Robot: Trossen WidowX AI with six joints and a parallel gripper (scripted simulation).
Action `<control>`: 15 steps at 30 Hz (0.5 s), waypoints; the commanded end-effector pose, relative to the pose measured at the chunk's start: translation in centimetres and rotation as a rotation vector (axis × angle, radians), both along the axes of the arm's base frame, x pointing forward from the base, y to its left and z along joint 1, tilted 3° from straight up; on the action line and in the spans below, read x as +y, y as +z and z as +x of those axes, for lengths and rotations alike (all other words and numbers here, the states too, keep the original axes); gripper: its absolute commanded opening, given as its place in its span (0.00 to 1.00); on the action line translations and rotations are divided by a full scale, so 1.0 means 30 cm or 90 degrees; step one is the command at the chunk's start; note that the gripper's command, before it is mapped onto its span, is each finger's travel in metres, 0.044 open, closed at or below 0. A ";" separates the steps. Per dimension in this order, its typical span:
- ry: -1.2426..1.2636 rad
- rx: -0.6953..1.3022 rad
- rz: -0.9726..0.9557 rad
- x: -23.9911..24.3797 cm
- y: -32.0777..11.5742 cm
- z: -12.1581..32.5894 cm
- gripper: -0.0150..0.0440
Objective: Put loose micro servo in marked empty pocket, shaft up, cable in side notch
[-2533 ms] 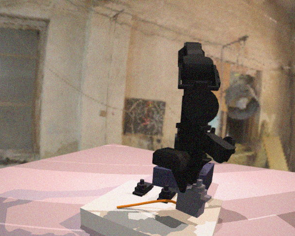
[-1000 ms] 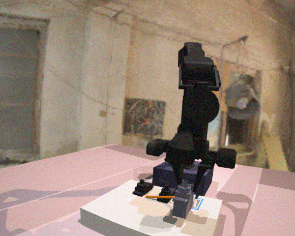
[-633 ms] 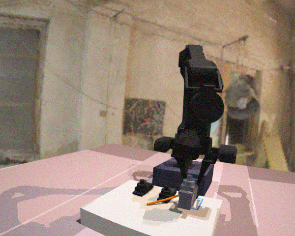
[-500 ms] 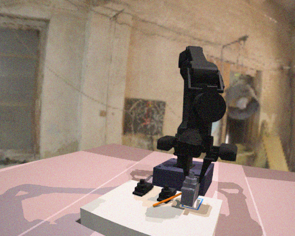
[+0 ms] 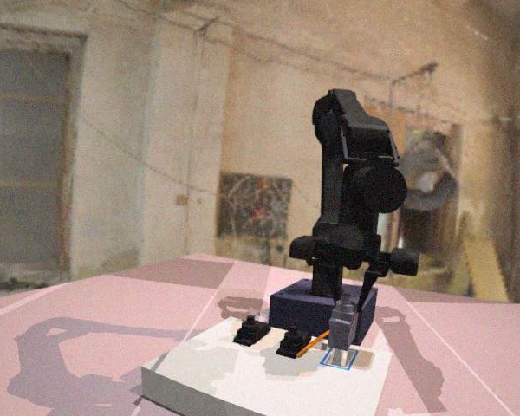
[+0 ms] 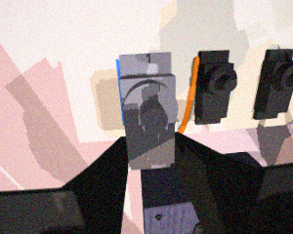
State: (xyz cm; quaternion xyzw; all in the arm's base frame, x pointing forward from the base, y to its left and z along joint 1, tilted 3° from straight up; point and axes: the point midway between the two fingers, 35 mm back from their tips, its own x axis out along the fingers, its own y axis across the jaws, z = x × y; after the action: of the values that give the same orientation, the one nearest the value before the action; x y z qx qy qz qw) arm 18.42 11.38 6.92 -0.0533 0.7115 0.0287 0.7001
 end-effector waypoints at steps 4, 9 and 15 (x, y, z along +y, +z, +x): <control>-0.002 -0.002 0.004 0.001 -0.022 -0.007 0.25; -0.002 -0.002 0.004 0.000 -0.048 -0.006 0.25; -0.002 -0.002 0.004 0.000 -0.062 -0.007 0.25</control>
State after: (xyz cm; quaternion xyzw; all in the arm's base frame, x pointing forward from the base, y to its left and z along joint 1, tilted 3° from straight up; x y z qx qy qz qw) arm 18.17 11.30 5.28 -0.0531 0.7110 0.0289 0.7006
